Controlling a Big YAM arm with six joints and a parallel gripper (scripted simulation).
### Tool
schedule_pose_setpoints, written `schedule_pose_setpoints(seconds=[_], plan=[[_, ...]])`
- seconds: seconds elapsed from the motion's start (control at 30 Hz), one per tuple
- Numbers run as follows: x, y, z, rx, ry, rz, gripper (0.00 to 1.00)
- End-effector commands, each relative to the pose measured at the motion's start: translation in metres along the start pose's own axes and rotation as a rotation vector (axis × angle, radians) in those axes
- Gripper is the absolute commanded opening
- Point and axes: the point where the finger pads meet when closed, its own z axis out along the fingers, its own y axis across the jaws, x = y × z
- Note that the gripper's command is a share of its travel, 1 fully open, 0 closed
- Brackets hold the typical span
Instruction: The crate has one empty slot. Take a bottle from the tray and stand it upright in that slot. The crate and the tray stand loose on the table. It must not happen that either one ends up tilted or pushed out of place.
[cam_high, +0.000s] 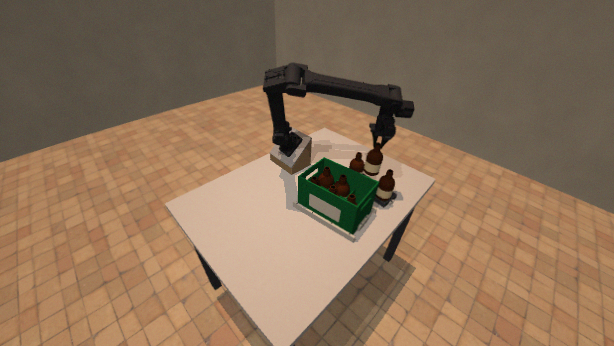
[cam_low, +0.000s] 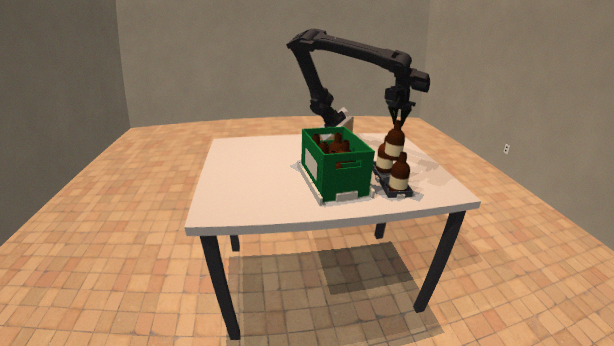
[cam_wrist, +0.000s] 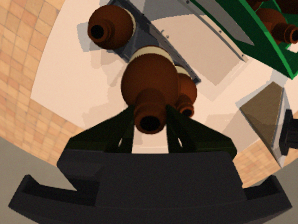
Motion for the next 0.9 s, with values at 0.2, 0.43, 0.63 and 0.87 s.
schedule_pose_setpoints(seconds=[0.2, 0.43, 0.63, 0.87], plan=[[-0.008, 0.014, -0.049, -0.076, -0.005, 0.036, 0.00], [-0.011, 0.014, -0.049, -0.065, -0.001, 0.041, 0.00], [-0.008, 0.013, -0.059, -0.075, -0.005, 0.036, 0.00], [-0.010, 0.013, -0.062, -0.074, -0.003, 0.040, 0.00]])
